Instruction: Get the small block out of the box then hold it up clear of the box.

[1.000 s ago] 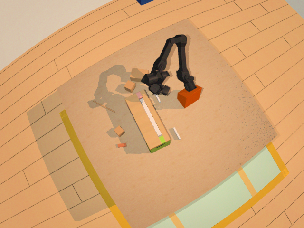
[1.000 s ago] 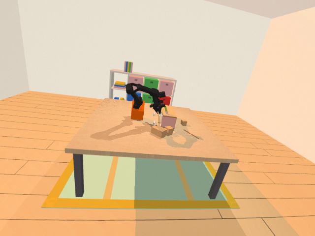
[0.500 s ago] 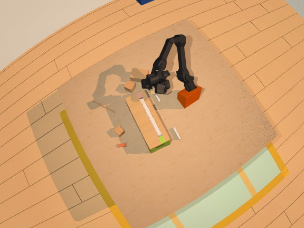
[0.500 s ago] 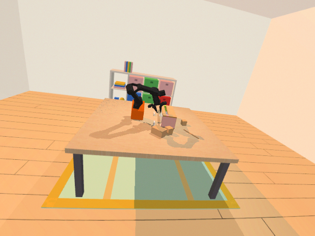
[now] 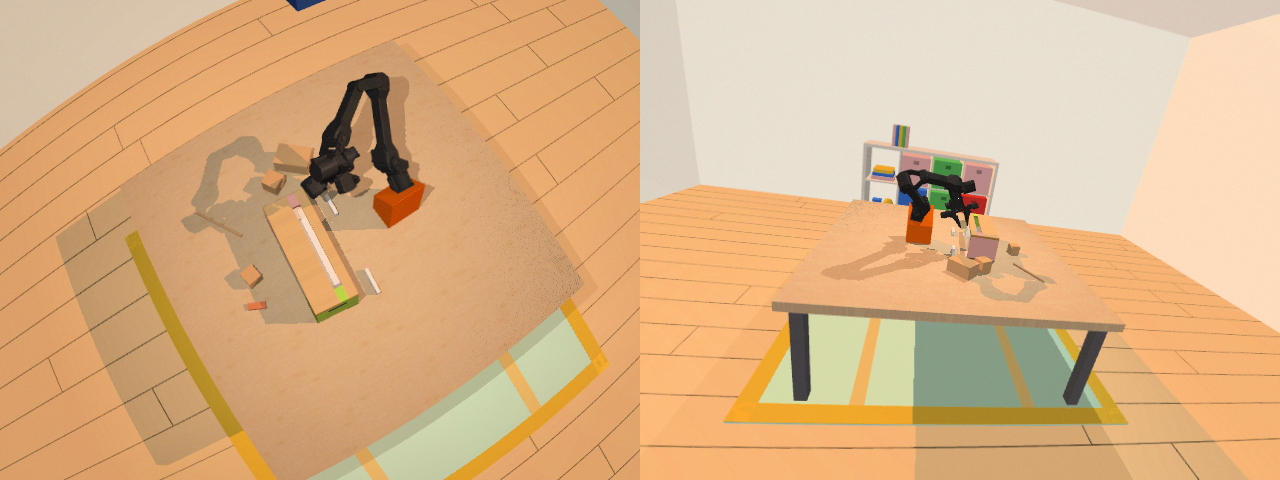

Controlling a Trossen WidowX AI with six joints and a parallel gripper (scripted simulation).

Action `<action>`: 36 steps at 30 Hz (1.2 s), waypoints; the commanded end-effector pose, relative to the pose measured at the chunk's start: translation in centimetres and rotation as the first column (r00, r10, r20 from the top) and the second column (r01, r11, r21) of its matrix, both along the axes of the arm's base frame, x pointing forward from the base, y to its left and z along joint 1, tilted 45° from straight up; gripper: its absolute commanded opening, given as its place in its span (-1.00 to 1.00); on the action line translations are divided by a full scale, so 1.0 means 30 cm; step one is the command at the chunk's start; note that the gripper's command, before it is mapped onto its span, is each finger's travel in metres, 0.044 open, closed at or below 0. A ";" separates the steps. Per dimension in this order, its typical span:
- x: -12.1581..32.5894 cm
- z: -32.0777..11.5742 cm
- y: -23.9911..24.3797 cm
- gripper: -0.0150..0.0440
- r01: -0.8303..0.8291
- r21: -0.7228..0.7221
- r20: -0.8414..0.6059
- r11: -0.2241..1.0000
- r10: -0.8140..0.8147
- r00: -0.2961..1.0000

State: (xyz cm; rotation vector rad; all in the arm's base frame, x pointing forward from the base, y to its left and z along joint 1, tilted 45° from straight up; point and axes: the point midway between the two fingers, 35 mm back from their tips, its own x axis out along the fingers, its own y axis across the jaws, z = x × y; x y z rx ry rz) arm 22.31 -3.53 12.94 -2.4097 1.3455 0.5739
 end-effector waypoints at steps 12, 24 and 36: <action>0.002 0.039 0.033 -0.49 -0.368 -0.260 -0.461 0.893 0.220 0.860; 0.001 0.049 0.042 -0.49 -0.477 -0.295 -0.588 0.828 0.237 0.774; 0.001 0.049 0.042 -0.49 -0.477 -0.295 -0.588 0.828 0.237 0.774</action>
